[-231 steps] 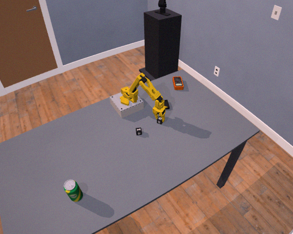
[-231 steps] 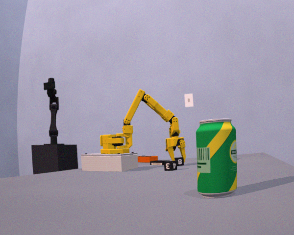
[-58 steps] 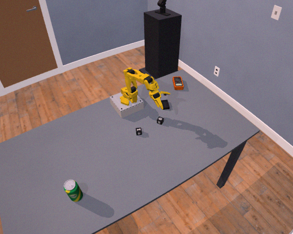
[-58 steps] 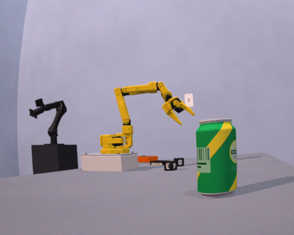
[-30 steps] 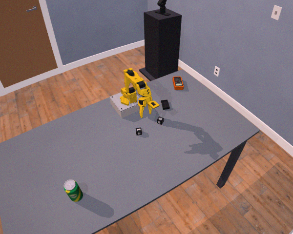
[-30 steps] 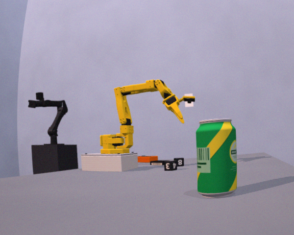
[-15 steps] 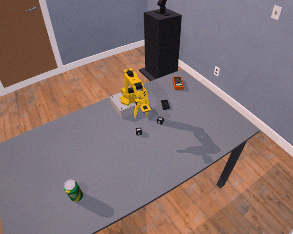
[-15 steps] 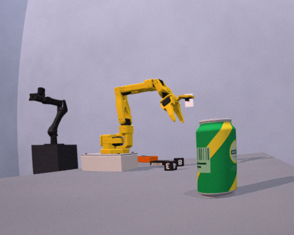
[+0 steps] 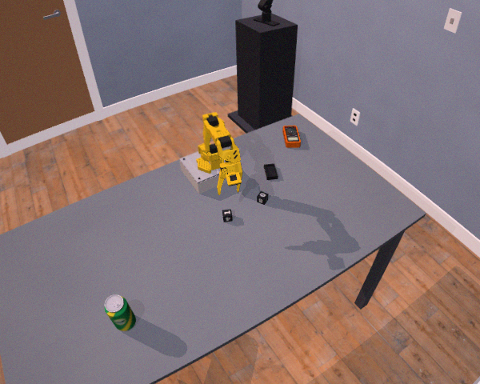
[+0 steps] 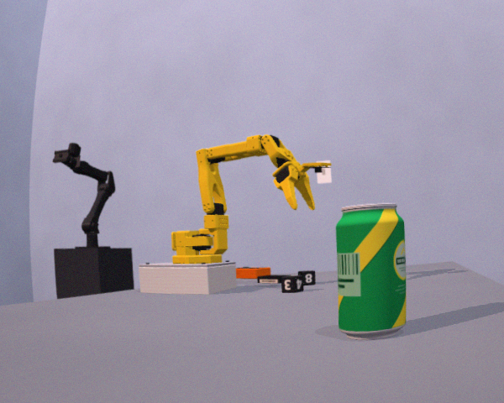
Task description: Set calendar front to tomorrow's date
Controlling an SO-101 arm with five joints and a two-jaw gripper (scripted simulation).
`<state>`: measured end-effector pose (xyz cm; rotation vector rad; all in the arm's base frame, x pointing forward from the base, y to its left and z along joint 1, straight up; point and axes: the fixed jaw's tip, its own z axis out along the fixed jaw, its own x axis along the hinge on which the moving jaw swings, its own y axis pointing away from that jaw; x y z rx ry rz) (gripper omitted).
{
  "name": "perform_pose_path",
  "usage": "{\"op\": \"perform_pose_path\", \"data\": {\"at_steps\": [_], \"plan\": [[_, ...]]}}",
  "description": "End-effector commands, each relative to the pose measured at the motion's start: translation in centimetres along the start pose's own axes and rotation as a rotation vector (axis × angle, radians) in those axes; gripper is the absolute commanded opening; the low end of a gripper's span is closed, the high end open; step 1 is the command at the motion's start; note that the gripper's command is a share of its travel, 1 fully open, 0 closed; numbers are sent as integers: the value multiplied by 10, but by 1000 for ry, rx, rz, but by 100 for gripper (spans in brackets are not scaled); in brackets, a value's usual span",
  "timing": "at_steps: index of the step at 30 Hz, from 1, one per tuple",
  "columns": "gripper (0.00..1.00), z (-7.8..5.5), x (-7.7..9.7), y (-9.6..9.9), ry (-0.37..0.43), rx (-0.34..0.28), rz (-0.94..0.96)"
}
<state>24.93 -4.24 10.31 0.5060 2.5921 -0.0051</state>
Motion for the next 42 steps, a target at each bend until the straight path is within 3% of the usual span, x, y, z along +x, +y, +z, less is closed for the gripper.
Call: {"op": "perform_pose_path", "data": {"at_steps": [1,7,11,19,21,26,30,42], "plan": [[35,1,-4,-2,-12,2,23],[35,2,-4,-2,-8,3,23],[35,9,1,-3,30,10,23],[35,45,31,-8,233,49,24],[35,45,31,-8,233,49,24],[35,65,56,-13,376,76,24],[35,75,70,-16,450,90,24],[35,82,74,-16,479,100,39]]}}
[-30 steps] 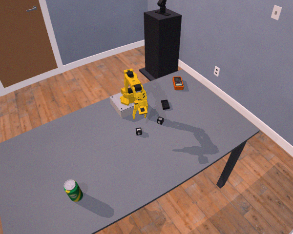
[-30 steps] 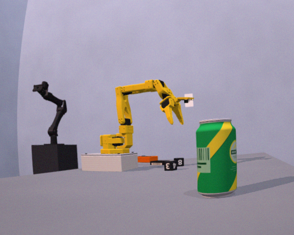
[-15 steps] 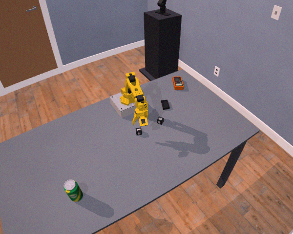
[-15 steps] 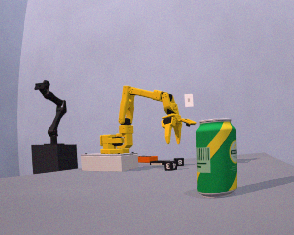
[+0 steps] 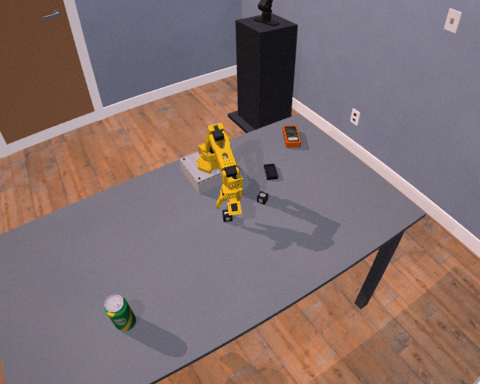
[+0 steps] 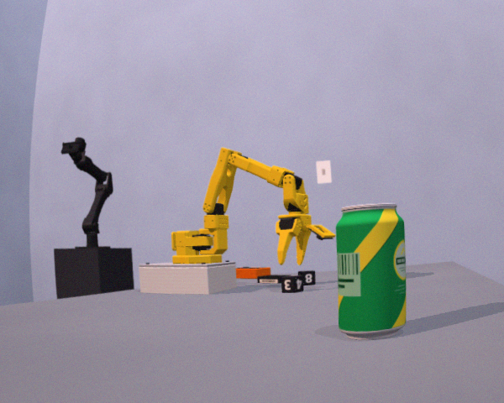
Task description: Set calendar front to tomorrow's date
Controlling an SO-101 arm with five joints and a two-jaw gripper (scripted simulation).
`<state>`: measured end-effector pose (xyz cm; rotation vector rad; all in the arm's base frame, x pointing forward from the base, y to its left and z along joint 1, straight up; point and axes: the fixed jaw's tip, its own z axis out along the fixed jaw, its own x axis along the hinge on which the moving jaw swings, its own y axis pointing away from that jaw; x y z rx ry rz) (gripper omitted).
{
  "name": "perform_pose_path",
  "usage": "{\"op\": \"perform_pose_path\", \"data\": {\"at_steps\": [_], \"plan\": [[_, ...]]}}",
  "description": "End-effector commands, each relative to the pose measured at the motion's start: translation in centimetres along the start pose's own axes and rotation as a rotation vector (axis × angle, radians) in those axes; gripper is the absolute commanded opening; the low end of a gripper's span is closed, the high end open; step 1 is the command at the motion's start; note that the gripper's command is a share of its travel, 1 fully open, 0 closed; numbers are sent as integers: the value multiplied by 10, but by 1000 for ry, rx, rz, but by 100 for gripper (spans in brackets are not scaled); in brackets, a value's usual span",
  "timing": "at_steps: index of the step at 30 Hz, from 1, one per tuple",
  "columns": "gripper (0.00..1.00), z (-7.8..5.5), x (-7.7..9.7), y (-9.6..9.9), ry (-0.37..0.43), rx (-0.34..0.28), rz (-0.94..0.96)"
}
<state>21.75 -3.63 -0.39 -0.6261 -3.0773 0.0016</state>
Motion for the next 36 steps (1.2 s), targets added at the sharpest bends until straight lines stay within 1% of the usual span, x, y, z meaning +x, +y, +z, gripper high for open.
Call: {"op": "perform_pose_path", "data": {"at_steps": [1,20,28,30,36], "plan": [[35,1,-5,-1,-12,-4,24],[35,2,-5,-1,-12,-4,24],[35,10,-6,-1,-12,-4,24],[35,10,-6,-1,-12,-4,24],[35,19,-6,-1,-12,-4,24]]}}
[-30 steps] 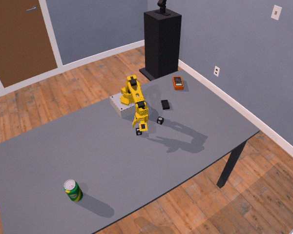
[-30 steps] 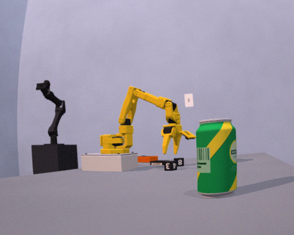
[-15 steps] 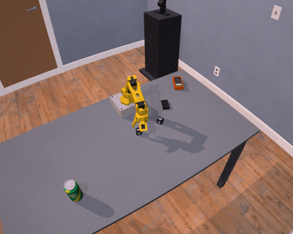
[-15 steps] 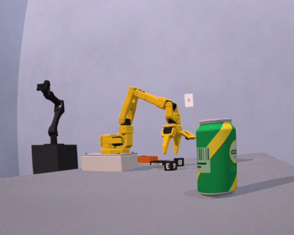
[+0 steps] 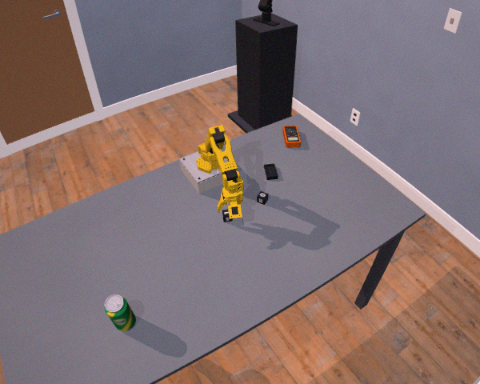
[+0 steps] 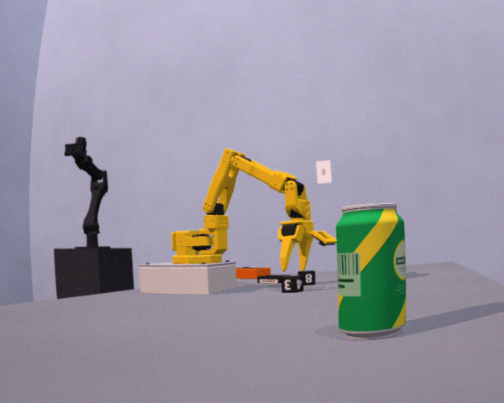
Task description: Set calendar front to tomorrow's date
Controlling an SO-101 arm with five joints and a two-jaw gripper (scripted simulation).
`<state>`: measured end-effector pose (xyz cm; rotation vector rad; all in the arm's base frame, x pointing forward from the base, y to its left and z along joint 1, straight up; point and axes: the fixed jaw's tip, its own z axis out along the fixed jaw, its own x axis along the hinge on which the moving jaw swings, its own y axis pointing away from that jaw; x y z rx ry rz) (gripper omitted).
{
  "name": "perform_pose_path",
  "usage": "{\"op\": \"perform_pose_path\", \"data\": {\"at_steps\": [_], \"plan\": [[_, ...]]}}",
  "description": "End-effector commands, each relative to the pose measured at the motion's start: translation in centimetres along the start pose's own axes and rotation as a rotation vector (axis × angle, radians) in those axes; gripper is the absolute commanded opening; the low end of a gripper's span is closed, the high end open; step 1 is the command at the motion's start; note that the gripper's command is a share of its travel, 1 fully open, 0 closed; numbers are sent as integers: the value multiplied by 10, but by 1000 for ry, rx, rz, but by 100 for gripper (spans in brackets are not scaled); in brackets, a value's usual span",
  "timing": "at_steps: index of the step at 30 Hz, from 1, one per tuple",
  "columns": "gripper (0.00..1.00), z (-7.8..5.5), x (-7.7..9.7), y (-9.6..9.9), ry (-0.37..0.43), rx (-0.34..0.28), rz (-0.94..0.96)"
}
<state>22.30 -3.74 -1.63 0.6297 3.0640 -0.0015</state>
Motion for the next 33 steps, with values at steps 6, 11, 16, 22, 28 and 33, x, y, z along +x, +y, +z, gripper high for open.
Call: {"op": "perform_pose_path", "data": {"at_steps": [6,11,16,22,28,33], "plan": [[35,16,0,-2,2,0,20],[35,21,0,-2,2,0,20],[35,26,1,-2,3,0,20],[35,29,1,-2,3,0,20],[35,29,1,-2,3,0,20],[35,29,1,-2,3,0,20]]}}
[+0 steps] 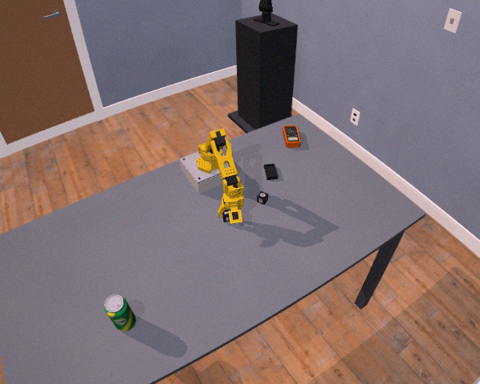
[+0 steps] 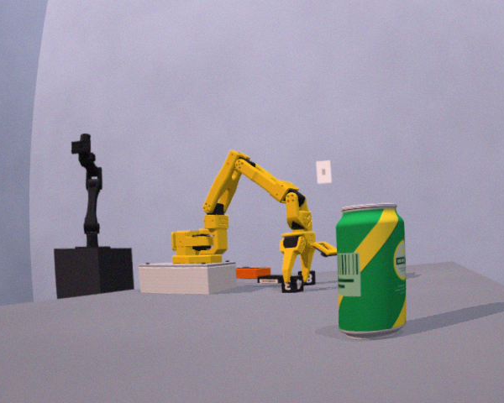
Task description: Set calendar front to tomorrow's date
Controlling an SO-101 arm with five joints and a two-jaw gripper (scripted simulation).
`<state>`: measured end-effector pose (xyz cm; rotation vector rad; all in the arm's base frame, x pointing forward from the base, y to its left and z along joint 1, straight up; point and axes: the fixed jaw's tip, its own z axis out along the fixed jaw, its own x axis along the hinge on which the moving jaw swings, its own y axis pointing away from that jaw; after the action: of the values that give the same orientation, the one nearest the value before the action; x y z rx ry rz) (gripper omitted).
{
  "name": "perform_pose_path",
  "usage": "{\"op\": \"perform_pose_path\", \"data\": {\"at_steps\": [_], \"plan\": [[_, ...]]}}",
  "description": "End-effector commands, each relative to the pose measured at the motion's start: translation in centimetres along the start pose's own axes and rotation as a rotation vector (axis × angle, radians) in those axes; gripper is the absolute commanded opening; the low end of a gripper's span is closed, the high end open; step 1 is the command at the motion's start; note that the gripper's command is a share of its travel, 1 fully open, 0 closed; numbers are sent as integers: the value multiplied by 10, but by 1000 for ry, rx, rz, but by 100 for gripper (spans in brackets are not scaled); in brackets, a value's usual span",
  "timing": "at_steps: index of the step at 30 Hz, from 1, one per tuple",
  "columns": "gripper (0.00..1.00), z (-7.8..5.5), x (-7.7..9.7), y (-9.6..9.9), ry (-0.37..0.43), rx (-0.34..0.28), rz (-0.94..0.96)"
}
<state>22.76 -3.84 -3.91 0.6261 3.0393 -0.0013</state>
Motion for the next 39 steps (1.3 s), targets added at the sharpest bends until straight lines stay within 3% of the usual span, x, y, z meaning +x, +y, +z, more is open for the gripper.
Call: {"op": "perform_pose_path", "data": {"at_steps": [1,39], "plan": [[35,6,6,-3,27,5,19],[21,6,6,-13,27,6,19]]}}
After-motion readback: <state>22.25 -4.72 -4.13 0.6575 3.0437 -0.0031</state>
